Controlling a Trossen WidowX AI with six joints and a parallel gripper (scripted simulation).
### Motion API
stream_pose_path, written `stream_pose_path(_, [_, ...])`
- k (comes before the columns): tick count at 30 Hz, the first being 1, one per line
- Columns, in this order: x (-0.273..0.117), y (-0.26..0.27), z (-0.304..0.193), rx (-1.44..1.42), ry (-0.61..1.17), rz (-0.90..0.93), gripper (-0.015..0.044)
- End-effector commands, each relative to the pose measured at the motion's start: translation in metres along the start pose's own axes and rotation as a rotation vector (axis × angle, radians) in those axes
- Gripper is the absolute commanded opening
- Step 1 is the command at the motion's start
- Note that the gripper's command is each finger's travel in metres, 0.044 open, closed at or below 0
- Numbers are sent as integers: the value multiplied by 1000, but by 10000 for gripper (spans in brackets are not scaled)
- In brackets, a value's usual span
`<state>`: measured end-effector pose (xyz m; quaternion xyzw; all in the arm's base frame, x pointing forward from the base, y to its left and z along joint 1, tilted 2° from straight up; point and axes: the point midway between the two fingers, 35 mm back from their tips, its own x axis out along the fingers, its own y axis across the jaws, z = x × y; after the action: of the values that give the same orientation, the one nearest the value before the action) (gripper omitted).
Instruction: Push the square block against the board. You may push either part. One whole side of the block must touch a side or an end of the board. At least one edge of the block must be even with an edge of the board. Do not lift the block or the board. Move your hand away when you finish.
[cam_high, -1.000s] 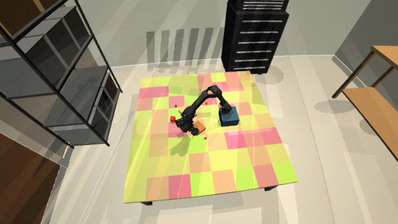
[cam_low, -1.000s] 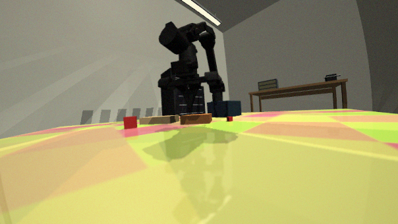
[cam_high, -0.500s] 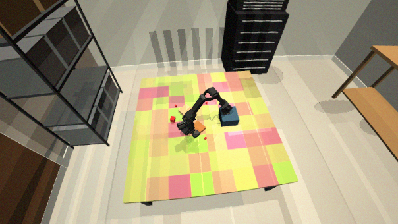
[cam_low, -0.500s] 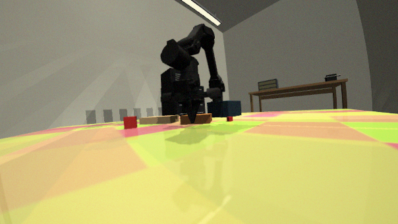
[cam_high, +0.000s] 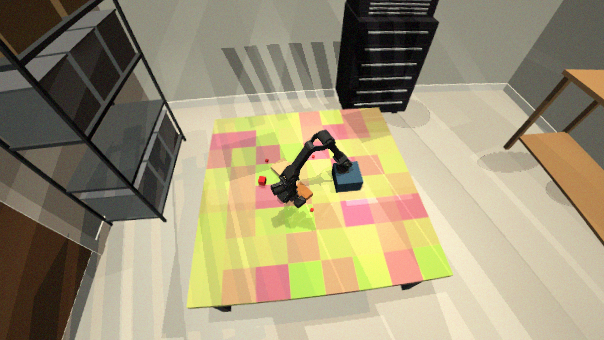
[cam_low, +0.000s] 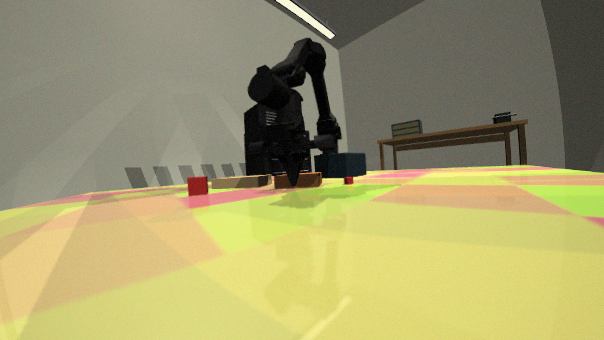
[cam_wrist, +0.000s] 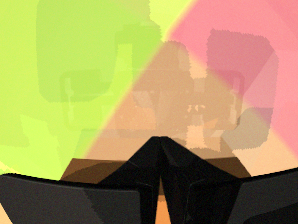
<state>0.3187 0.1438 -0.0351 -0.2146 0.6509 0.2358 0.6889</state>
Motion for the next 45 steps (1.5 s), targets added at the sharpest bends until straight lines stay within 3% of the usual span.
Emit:
stream_pose_path(1, [0, 0, -9, -3, 6, -1, 0])
stream_pose_path(45, [1, 1, -51, -3, 9, -1, 0])
